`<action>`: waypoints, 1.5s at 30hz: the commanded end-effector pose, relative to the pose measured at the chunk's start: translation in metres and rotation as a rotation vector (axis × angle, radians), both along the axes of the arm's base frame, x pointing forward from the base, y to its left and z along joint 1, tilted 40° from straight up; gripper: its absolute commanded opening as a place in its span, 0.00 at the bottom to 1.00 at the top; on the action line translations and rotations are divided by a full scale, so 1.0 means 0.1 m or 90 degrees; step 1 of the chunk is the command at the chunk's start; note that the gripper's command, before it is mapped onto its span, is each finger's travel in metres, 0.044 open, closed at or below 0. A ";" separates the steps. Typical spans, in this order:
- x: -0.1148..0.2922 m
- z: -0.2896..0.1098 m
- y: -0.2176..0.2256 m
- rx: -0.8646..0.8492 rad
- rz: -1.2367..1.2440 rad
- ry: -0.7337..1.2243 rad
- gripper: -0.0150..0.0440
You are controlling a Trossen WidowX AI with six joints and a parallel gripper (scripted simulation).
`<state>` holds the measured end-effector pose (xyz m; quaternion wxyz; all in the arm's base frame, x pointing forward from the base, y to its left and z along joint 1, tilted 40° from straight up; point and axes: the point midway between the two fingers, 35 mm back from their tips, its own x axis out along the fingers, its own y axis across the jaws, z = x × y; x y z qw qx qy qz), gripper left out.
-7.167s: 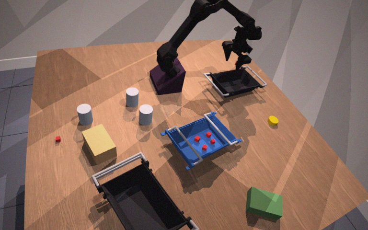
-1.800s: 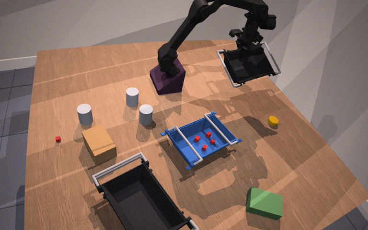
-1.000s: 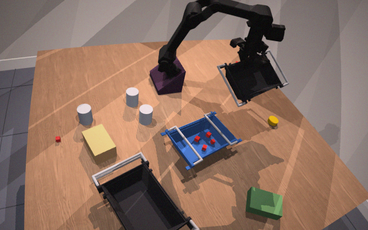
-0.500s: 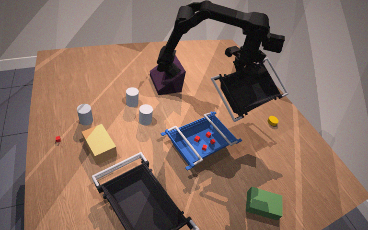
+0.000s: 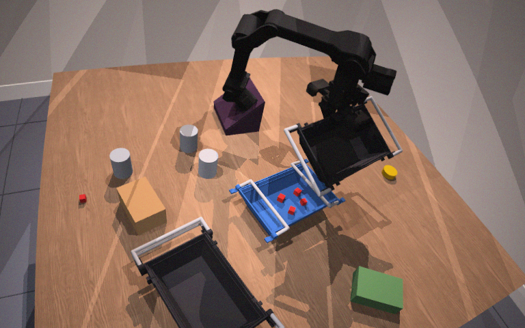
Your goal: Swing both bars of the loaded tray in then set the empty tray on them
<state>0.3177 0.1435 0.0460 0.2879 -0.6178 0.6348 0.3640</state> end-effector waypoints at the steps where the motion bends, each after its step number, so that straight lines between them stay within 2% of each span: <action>1: 0.08 0.15 -0.16 -0.004 0.009 -0.011 0.25; 21: 0.24 0.60 -1.14 -0.046 0.008 0.006 0.25; 45: 0.24 0.60 -1.15 -0.046 0.008 0.006 0.25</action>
